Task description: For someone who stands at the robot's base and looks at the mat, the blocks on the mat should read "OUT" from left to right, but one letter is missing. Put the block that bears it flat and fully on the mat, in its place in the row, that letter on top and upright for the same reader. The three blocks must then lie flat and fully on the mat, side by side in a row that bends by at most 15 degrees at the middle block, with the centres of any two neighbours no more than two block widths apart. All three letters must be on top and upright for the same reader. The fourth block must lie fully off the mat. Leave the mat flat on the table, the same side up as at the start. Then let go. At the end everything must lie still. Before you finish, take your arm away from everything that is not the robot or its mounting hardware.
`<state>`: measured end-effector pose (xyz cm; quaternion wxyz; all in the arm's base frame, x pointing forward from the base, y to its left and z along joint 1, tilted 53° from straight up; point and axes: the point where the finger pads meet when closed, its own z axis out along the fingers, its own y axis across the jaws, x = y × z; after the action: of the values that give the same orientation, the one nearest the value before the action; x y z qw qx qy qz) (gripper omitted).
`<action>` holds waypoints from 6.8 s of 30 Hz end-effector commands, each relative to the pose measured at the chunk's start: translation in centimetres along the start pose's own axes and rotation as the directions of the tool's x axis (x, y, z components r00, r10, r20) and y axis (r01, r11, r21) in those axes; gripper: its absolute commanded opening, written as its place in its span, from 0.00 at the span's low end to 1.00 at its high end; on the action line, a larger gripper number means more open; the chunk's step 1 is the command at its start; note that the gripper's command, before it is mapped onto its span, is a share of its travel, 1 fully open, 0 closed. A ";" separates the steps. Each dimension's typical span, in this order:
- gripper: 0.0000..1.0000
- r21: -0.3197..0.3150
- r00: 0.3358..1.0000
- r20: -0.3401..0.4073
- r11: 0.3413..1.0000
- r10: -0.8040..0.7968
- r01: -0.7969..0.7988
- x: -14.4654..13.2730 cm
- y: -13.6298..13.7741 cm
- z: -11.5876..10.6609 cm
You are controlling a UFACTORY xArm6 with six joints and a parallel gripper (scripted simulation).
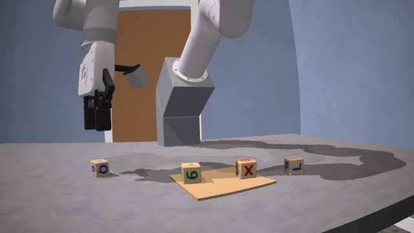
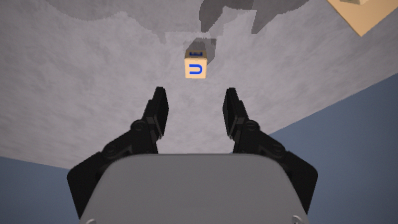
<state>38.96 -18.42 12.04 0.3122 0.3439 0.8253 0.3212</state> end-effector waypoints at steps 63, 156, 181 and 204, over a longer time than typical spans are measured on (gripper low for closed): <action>0.69 0.000 1.000 0.002 1.000 -0.001 0.001 -0.1 0.0 5.2; 0.69 0.000 1.000 0.002 1.000 -0.001 0.001 -0.2 0.0 5.2; 0.69 0.000 1.000 0.002 1.000 -0.001 0.001 -0.2 0.0 8.5; 0.69 0.000 1.000 0.002 1.000 -0.001 0.001 -0.2 0.0 8.6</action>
<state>45.37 -15.76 6.88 0.3122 0.3438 0.8254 0.3211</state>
